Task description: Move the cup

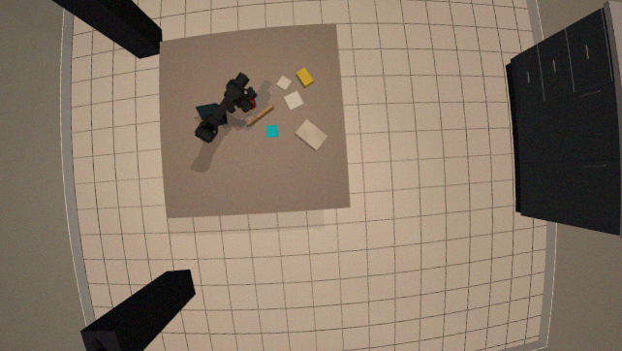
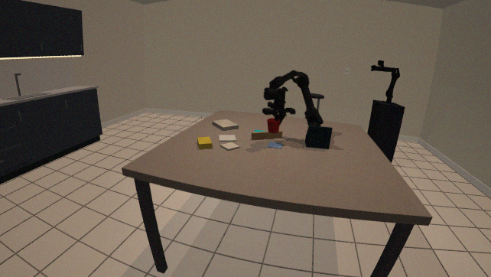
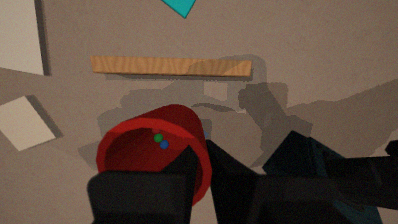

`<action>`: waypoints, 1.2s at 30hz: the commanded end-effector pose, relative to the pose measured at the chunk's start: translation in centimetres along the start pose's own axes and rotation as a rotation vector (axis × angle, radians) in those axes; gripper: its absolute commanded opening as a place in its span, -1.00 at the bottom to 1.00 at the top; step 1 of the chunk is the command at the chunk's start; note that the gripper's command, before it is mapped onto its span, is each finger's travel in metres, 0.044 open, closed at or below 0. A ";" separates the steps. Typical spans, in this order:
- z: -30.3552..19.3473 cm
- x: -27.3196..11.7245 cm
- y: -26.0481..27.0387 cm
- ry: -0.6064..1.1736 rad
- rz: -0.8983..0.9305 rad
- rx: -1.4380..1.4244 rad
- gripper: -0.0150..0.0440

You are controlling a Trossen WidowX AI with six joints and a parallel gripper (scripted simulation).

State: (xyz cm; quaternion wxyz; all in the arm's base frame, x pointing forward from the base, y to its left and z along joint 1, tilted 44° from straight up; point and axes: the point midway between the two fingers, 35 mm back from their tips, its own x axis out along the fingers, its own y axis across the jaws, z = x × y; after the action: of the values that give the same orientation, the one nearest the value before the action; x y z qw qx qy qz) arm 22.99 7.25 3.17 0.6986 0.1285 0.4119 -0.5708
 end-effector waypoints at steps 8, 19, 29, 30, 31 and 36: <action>2.9 -0.1 0.2 -0.003 0.007 0.001 -0.49; 5.7 -0.1 0.3 -0.004 0.007 0.001 -0.49; 8.3 -0.1 0.4 -0.005 0.006 0.001 -0.49; 8.6 -0.1 0.4 -0.005 0.006 0.002 -0.49; 8.9 -0.1 0.5 -0.005 0.006 0.002 -0.49; 10.2 -0.1 0.5 -0.006 0.006 0.002 -0.49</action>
State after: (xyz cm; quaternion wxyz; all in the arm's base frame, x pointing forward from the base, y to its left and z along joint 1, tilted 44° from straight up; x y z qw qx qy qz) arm 27.35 1.41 8.71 0.6986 0.1276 0.4115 -0.5712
